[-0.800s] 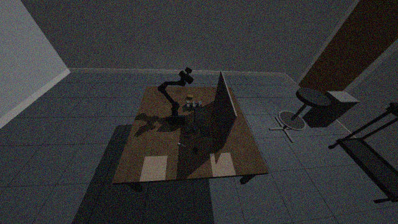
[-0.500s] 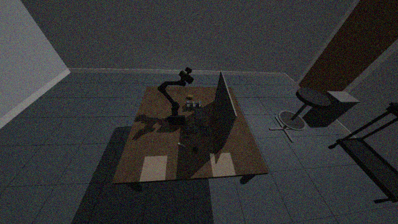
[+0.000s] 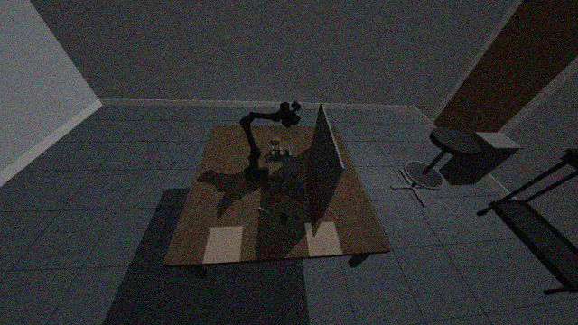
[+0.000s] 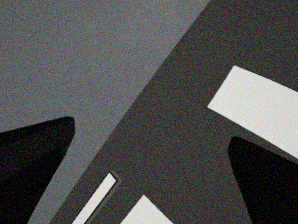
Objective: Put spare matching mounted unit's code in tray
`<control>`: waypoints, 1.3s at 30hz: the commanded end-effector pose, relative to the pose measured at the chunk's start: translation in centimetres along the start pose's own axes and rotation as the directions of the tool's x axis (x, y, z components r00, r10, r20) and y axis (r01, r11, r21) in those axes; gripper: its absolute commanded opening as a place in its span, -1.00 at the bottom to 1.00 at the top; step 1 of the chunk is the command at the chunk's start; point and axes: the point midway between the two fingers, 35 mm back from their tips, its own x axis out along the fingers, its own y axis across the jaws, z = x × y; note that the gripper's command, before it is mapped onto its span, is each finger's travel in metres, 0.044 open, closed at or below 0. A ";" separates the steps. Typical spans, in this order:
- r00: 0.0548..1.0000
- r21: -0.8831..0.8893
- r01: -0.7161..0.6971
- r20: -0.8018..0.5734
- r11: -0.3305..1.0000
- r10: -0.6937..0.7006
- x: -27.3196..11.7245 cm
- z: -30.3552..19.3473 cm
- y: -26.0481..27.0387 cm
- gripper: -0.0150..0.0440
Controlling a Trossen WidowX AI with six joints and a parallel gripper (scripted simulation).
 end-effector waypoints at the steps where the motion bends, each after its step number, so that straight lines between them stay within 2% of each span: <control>1: 0.970 -0.001 -0.079 0.231 0.997 0.077 2.1 6.3 1.6 1.00; 6: 0.829 -0.016 -0.304 0.489 0.953 0.272 3.1 13.5 5.8 1.00; 9: 0.683 -0.047 -0.486 0.603 0.873 0.412 2.6 17.0 9.1 1.00; 12: 0.496 -0.094 -0.675 0.676 0.731 0.545 1.5 19.8 12.4 1.00; 15: 0.234 -0.153 -0.869 0.712 0.471 0.662 -0.7 22.1 15.9 1.00; 18: -0.055 -0.196 -0.974 0.698 0.117 0.714 -3.3 23.5 18.7 1.00; 21: -0.340 -0.192 -0.939 0.649 -0.286 0.681 -6.0 24.2 20.3 1.00; 24: -0.577 -0.121 -0.755 0.589 -0.645 0.565 -8.2 24.5 20.6 1.00; 26: -0.625 -0.094 -0.691 0.576 -0.716 0.528 -8.6 24.6 20.5 1.00; 39: -0.625 -0.094 -0.691 0.576 -0.716 0.528 -8.6 24.6 20.5 1.00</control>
